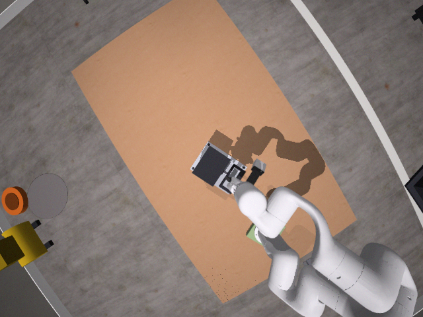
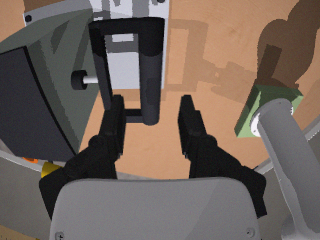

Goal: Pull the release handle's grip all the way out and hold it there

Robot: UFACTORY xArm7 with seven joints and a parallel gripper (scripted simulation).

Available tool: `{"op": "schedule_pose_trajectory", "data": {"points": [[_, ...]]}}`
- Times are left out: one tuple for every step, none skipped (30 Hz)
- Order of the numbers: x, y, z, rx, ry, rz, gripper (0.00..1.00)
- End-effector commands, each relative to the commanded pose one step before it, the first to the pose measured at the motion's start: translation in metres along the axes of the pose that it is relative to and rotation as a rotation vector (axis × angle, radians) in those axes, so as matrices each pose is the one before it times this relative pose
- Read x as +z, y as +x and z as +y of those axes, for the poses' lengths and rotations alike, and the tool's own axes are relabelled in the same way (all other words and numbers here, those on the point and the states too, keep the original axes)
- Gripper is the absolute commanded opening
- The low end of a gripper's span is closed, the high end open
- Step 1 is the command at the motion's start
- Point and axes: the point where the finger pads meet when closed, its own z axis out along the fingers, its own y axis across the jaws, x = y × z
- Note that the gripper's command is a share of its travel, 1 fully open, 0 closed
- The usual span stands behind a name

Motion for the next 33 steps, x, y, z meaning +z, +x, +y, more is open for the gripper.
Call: {"op": "schedule_pose_trajectory", "data": {"points": [[0.00508, 0.00042, -0.00108, -0.00001, 0.00246, 0.00120, 0.51], [0.00147, 0.00000, -0.00001, 0.00000, 0.00000, 0.00000, 0.51], [0.00144, 0.00000, -0.00002, 0.00000, 0.00000, 0.00000, 0.51], [0.00141, 0.00000, -0.00001, 0.00000, 0.00000, 0.00000, 0.51], [0.00138, 0.00000, 0.00000, 0.00000, 0.00001, 0.00000, 0.51], [0.00133, 0.00000, -0.00002, 0.00000, -0.00001, 0.00000, 0.51], [0.00128, 0.00000, -0.00001, 0.00000, 0.00000, 0.00000, 0.51], [0.00123, 0.00000, -0.00001, 0.00000, 0.00000, 0.00000, 0.51], [0.00117, 0.00000, 0.00000, 0.00000, 0.00000, 0.00000, 0.51], [0.00110, 0.00000, -0.00002, 0.00000, 0.00000, 0.00000, 0.51], [0.00000, 0.00000, 0.00000, 0.00000, 0.00000, 0.00000, 0.51], [0.00000, 0.00000, 0.00000, 0.00000, 0.00000, 0.00000, 0.51], [0.00104, 0.00000, -0.00001, 0.00000, 0.00000, 0.00000, 0.51], [0.00098, 0.00000, -0.00001, 0.00000, 0.00000, 0.00000, 0.51], [0.00091, 0.00000, 0.00000, 0.00000, 0.00000, 0.00000, 0.51], [0.00083, 0.00000, 0.00000, 0.00000, 0.00000, 0.00000, 0.51], [0.00076, 0.00000, -0.00001, 0.00000, 0.00000, 0.00000, 0.51], [0.00069, 0.00000, -0.00001, 0.00000, 0.00000, 0.00000, 0.51], [0.00061, 0.00000, -0.00001, 0.00000, 0.00000, 0.00000, 0.51], [0.00054, 0.00000, 0.00000, 0.00000, 0.00000, 0.00000, 0.51], [0.00047, 0.00000, 0.00000, 0.00000, 0.00000, 0.00000, 0.51], [0.00040, 0.00000, 0.00000, 0.00000, 0.00000, 0.00000, 0.51], [0.00033, 0.00000, 0.00000, 0.00000, 0.00000, 0.00000, 0.51], [0.00027, 0.00000, 0.00000, 0.00000, 0.00000, 0.00000, 0.51], [0.00021, 0.00000, 0.00000, 0.00000, 0.00000, 0.00000, 0.51], [0.00016, 0.00000, 0.00000, 0.00000, 0.00000, 0.00000, 0.51], [0.00011, 0.00000, 0.00000, 0.00000, 0.00000, 0.00000, 0.51], [0.00000, 0.00000, 0.00000, 0.00000, 0.00000, 0.00000, 0.51], [0.00000, 0.00000, 0.00000, 0.00000, 0.00000, 0.00000, 0.51], [0.00007, 0.00000, 0.00000, 0.00000, 0.00000, 0.00000, 0.51], [0.00004, 0.00000, 0.00000, 0.00000, 0.00000, 0.00000, 0.51], [0.00001, 0.00000, 0.00000, 0.00000, 0.00000, 0.00000, 0.51], [0.00000, 0.00000, 0.00000, 0.00000, 0.00000, 0.00000, 0.51]]}}
